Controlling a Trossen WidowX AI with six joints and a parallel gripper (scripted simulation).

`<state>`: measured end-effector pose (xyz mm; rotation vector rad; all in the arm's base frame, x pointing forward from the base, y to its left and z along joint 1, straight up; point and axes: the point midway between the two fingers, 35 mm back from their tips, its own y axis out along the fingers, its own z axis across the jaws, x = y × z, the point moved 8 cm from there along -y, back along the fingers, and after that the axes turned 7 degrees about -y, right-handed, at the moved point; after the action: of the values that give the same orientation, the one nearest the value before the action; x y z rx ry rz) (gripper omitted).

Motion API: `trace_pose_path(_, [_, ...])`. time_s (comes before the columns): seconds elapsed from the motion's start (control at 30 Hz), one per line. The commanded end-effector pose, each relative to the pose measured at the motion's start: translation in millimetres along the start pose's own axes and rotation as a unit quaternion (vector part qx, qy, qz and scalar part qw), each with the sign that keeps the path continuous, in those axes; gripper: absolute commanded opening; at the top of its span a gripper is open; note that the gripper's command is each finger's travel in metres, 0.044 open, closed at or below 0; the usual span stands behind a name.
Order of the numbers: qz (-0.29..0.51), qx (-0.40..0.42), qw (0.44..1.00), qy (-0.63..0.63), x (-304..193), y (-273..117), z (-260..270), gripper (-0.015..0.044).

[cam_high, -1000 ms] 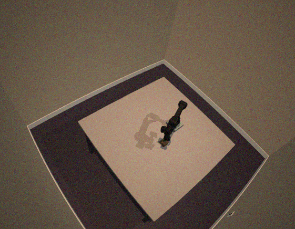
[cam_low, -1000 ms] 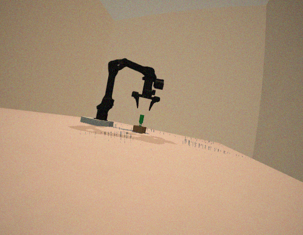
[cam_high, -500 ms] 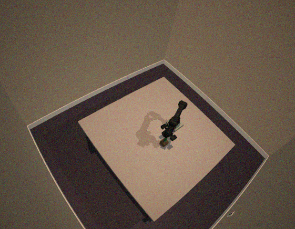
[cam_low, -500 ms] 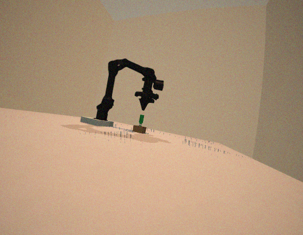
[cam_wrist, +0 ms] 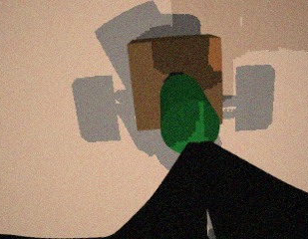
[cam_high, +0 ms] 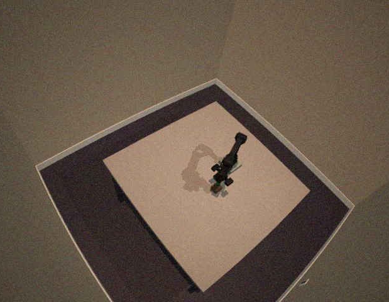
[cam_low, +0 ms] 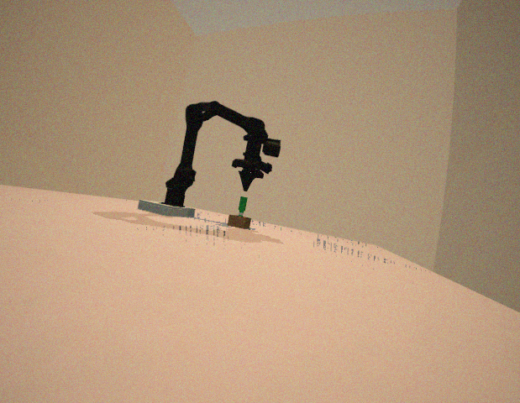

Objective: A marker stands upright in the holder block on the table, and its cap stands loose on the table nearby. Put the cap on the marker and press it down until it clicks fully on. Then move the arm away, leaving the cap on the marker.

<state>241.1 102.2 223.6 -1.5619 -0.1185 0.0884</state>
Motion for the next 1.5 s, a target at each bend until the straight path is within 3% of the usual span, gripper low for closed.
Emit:
trace_pose_path(0.0, [0.0,0.001,1.0,-0.003,-0.1,5.2,0.3,0.0])
trace_pose_path(0.83, [-0.003,0.001,1.0,0.0,0.4,28.5,0.1,0.0])
trace_pose_path(1.13, [0.0,0.002,1.0,-0.001,0.9,-53.6,0.5,0.0])
trace_pose_path(1.27, [0.001,0.002,1.0,-0.001,-0.3,-60.7,0.2,0.0])
trace_pose_path(1.47, [0.001,0.002,1.0,-0.001,-0.3,-60.7,0.2,0.0157])
